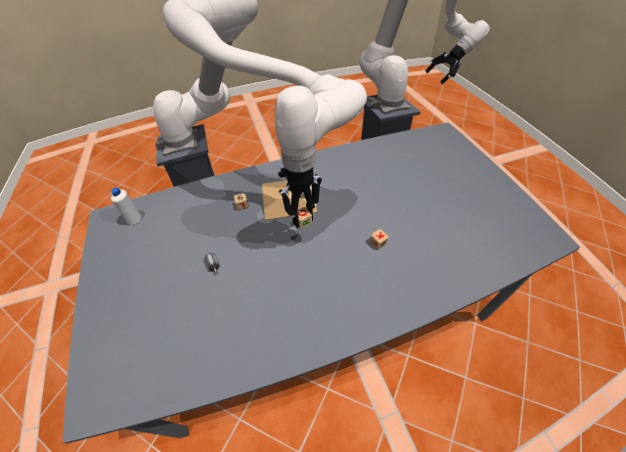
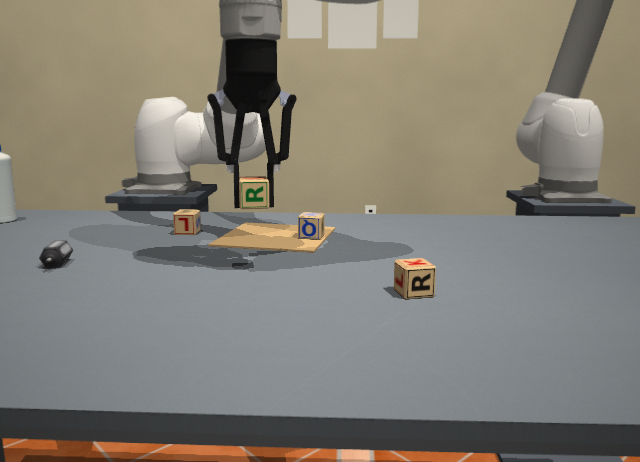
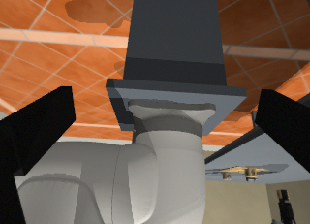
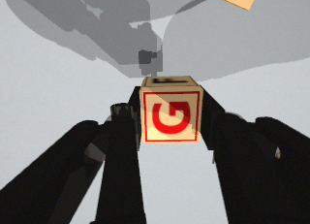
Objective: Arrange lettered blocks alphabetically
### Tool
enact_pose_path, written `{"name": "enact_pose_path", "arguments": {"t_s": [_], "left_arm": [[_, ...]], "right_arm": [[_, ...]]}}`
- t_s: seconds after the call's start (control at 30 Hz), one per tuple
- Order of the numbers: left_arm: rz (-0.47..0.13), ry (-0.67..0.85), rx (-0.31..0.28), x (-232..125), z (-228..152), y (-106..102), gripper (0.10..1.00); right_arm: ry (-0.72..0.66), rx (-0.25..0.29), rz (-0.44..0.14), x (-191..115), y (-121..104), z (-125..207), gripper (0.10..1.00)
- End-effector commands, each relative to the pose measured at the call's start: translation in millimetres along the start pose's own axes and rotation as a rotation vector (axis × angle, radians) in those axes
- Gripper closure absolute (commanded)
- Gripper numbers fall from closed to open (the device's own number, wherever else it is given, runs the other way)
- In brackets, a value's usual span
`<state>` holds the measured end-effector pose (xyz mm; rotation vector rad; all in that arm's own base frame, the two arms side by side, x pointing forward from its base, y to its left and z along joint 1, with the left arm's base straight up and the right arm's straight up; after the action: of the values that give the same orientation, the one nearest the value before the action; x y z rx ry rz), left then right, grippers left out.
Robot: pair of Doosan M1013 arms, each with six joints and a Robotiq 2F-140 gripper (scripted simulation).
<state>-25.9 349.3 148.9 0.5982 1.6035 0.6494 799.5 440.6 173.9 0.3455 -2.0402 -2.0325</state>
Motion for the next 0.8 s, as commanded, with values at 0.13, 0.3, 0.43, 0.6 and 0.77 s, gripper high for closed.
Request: {"name": "enact_pose_path", "arguments": {"t_s": [0.13, 0.3, 0.43, 0.6, 0.77], "left_arm": [[0.001, 0.000, 0.000, -0.1, -0.1, 0.5, 0.098], [0.001, 0.000, 0.000, -0.1, -0.1, 0.5, 0.098], [0.001, 0.000, 0.000, -0.1, -0.1, 0.5, 0.098], [0.001, 0.000, 0.000, -0.1, -0.1, 0.5, 0.098], [0.001, 0.000, 0.000, -0.1, -0.1, 0.5, 0.098]], "right_arm": [[0.373, 0.001, -0.001, 81.7, 6.0, 35.5, 0.768], [0.698, 0.009, 0.012, 160.9, 4.3, 59.0, 0.768], [0.897, 0.011, 0.016, 209.7, 2.9, 71.2, 0.768], [1.141, 0.005, 0.003, 210.3, 2.9, 70.8, 0.768], [1.217, 0.000, -0.006, 210.5, 2.9, 70.4, 0.768]]}}
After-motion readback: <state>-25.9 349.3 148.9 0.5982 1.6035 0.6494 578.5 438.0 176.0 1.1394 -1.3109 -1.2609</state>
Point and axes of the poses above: on each arm, the point where the finger pads meet when closed, its own y axis back along the fingers, its own z axis across the jaws, x = y × z, the point moved 4 cm from there along y, back along the fingers, and after that the axes turned 5 degrees about y, right-handed, at the moved point
